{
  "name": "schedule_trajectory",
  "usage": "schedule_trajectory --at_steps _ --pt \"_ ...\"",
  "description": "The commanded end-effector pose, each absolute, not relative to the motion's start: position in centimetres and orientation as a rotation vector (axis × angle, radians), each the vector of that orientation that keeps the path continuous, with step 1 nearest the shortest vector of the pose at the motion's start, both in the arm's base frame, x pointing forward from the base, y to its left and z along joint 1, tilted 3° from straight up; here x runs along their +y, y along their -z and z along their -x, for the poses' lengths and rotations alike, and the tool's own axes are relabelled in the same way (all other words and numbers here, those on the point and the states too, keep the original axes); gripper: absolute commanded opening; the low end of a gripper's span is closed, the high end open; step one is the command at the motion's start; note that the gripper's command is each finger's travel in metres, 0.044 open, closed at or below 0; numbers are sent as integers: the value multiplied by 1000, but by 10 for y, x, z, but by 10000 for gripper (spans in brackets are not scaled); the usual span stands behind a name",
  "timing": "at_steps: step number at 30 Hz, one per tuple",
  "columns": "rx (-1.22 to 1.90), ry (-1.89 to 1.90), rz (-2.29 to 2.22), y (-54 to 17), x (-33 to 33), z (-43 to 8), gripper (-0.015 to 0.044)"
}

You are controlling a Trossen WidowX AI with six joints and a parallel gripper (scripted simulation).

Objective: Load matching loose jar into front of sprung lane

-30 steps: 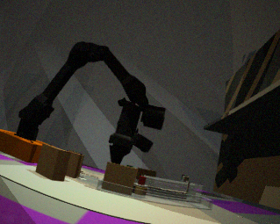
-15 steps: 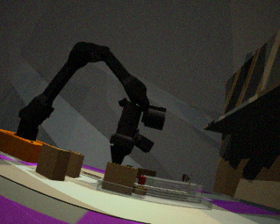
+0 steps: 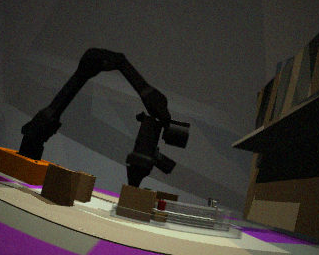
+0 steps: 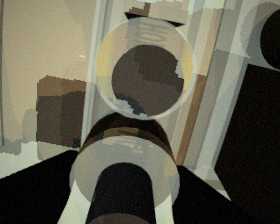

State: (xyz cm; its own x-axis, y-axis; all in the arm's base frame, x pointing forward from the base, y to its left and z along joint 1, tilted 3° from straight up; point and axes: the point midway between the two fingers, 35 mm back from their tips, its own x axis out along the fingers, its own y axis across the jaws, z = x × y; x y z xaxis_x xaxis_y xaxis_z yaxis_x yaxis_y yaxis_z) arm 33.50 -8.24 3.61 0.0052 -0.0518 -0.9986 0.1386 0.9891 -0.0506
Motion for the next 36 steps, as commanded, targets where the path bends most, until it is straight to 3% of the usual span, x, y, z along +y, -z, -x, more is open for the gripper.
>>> schedule_trajectory --at_steps 1,36 --pt "1529 156 -68 -39 -84 -343 0" --pt "1529 156 -68 -27 -85 -343 0"
